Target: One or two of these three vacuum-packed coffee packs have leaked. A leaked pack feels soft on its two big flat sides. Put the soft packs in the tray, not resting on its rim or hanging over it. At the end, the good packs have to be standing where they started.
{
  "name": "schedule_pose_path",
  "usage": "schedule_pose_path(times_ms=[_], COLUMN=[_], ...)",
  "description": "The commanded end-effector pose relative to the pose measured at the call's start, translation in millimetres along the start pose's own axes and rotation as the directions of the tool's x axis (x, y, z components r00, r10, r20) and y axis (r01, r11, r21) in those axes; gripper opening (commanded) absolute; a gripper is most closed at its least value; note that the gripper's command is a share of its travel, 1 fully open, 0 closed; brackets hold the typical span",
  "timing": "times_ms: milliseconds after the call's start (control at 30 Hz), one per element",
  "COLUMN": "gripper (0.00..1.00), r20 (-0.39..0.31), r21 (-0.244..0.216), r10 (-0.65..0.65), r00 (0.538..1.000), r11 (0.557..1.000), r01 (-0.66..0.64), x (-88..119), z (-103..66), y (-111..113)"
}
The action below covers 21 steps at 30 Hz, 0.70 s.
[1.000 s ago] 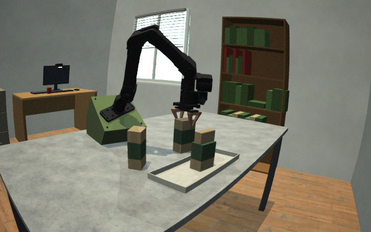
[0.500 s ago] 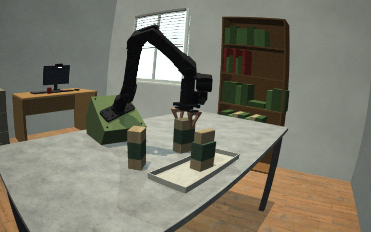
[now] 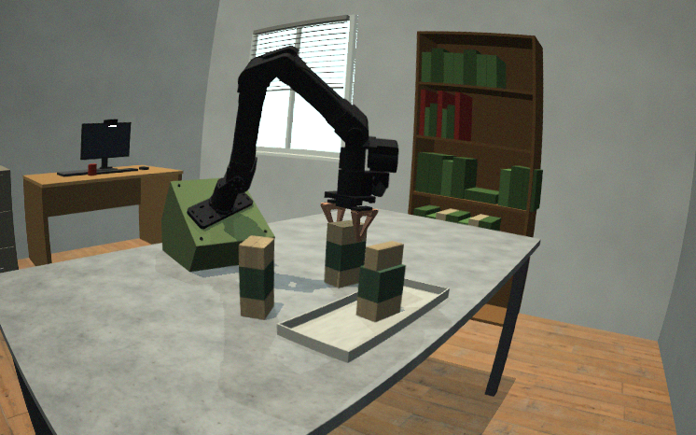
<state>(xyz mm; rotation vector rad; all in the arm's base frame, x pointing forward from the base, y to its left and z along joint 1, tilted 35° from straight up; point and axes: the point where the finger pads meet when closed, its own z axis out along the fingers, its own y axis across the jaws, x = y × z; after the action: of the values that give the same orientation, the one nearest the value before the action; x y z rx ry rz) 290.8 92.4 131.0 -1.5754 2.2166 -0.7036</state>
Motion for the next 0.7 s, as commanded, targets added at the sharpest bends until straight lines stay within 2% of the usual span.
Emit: schedule_pose_path(times_ms=[0, 100, 167, 300, 367, 433, 667], gripper=[0.77, 0.77, 0.77, 0.77, 0.77, 0.77, 0.77], r20=[0.032, 0.033, 0.033, 0.034, 0.035, 0.010, 0.009], r21=[0.024, 0.022, 0.022, 0.020, 0.020, 0.004, 0.004], r10=[0.011, 0.011, 0.011, 0.012, 0.012, -0.005, -0.005], r00=[0.999, 0.999, 0.999, 0.999, 0.999, 1.000, 1.000], r11=[1.000, 1.000, 1.000, 1.000, 1.000, 1.000, 1.000], r01=[-0.011, -0.012, -0.012, -0.013, -0.013, 0.005, 0.005], x=[-5.1, -4.1, -4.1, -2.6, -2.2, -4.8, -4.8], z=[-23.0, -45.8, -45.8, -79.8, -90.9, -88.8, -89.6], y=[-7.5, -6.9, -6.9, -6.1, -5.8, -2.3, -2.2])
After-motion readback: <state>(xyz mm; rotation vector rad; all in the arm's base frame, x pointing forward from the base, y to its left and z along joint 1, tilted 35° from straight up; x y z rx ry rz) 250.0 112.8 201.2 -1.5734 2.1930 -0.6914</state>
